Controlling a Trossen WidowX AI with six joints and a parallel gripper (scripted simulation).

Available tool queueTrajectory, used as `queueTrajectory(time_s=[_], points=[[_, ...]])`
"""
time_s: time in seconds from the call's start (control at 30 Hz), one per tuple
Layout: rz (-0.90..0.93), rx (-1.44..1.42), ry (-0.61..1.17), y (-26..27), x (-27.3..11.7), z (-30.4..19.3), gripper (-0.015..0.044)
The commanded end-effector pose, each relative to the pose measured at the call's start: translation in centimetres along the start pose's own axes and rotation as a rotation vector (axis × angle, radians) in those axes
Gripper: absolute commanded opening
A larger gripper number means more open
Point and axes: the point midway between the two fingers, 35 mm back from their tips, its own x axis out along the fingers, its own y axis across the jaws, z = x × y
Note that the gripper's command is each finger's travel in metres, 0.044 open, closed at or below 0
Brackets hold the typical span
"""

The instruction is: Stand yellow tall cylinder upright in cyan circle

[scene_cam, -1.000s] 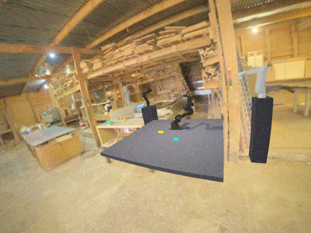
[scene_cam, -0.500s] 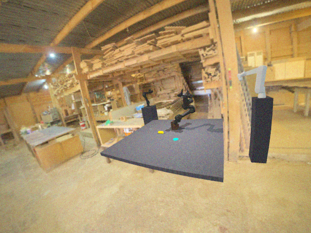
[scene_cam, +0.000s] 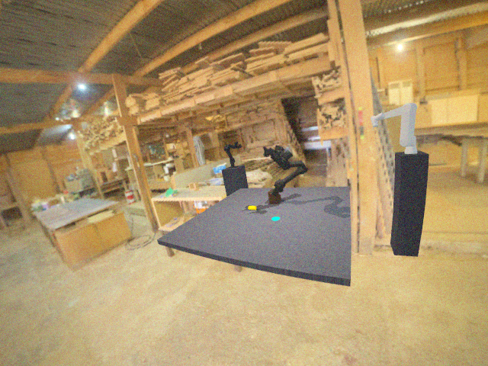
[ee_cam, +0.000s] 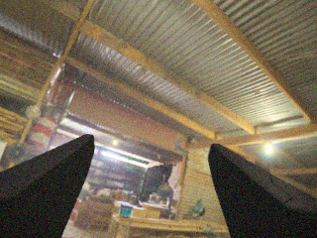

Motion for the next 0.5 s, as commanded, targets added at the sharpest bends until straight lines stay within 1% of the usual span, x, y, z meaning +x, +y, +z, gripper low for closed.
queueTrajectory(time_s=[0.0, 0.23, 0.47], points=[[-0.056, -0.043, 0.149, -1.9, 1.7, -3.7, 0.0309], [-0.170, -0.089, 0.427, -6.2, 2.9, -10.7, 0.0309], [-0.293, -0.097, 0.707, -10.9, 2.1, -17.1, 0.0309]])
